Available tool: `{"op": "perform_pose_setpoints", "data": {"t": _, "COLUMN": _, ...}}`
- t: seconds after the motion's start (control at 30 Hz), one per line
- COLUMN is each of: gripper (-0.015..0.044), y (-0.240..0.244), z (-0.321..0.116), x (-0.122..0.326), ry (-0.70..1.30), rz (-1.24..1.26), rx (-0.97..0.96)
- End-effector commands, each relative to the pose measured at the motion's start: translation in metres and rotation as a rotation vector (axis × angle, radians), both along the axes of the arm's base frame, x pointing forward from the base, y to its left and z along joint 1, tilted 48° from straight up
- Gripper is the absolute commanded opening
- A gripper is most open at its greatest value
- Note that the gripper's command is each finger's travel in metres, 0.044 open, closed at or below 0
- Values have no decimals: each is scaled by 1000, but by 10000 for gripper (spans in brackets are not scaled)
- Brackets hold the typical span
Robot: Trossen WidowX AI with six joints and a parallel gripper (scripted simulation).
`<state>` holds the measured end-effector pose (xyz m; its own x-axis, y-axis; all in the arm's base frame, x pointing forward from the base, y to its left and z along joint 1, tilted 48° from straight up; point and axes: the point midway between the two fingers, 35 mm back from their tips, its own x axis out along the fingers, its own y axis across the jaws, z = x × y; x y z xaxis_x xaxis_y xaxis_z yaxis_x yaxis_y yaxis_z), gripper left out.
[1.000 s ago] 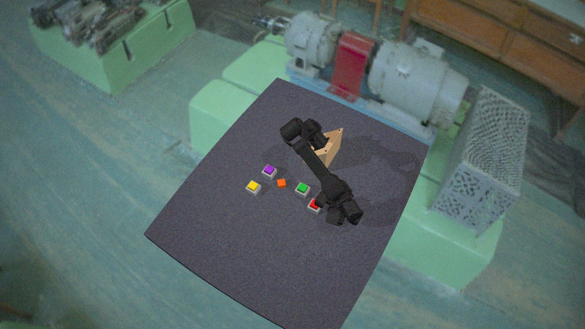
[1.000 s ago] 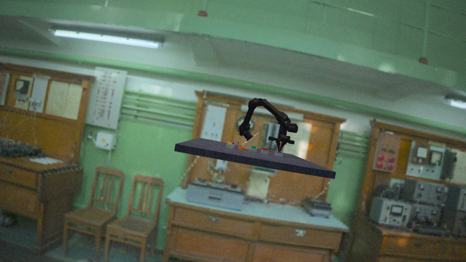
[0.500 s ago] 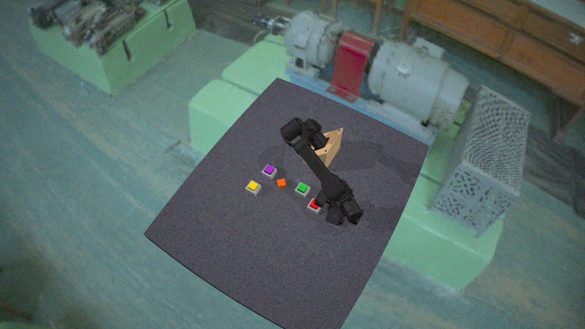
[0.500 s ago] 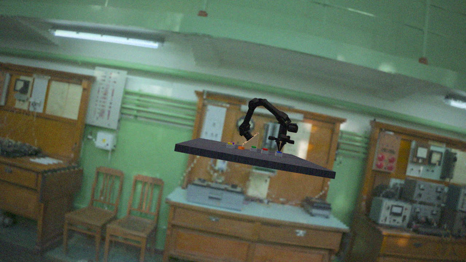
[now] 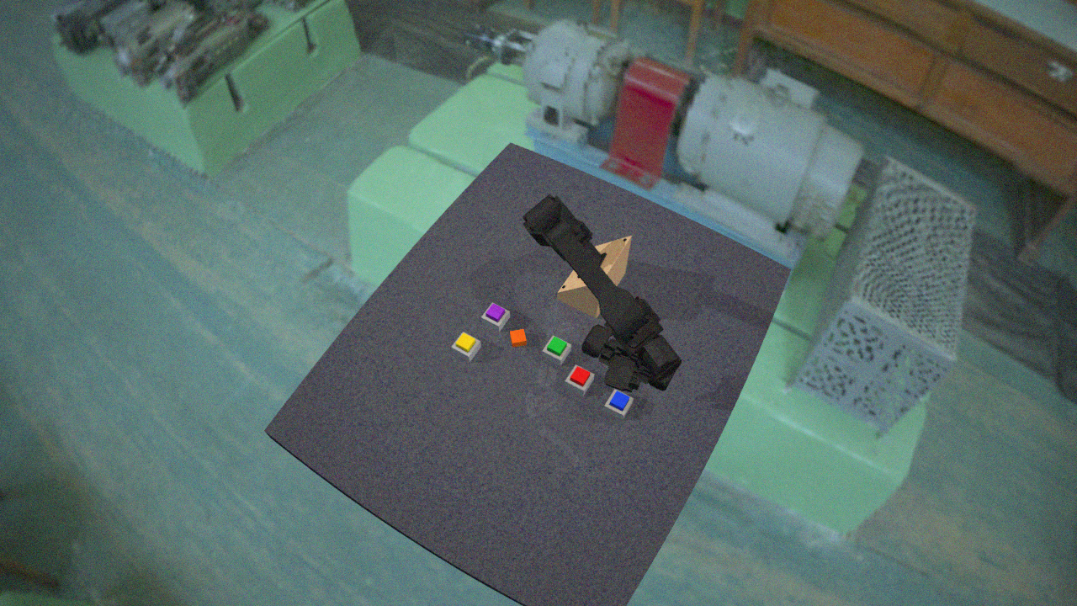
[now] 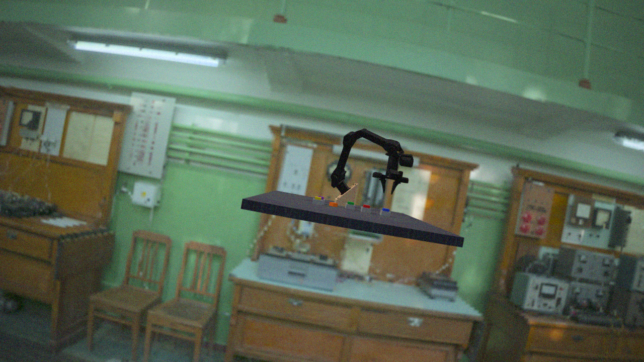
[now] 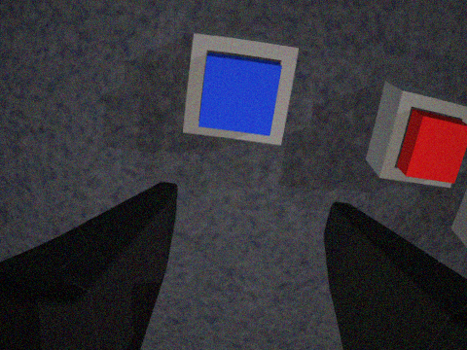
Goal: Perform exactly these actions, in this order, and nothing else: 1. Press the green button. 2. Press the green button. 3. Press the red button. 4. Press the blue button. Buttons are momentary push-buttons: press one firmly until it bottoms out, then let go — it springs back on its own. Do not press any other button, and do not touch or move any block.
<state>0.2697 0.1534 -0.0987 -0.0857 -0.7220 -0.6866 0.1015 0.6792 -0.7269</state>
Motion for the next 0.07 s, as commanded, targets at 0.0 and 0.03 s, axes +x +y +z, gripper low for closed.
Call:
{"op": "perform_pose_setpoints", "data": {"t": 0.0, "gripper": 283, "y": 4, "z": 8, "x": 0, "ry": -4, "rz": -11, "rx": 3}}
{"op": "perform_pose_setpoints", "data": {"t": 0.03, "gripper": 283, "y": 4, "z": 8, "x": 0, "ry": -4, "rz": -11, "rx": 3}}
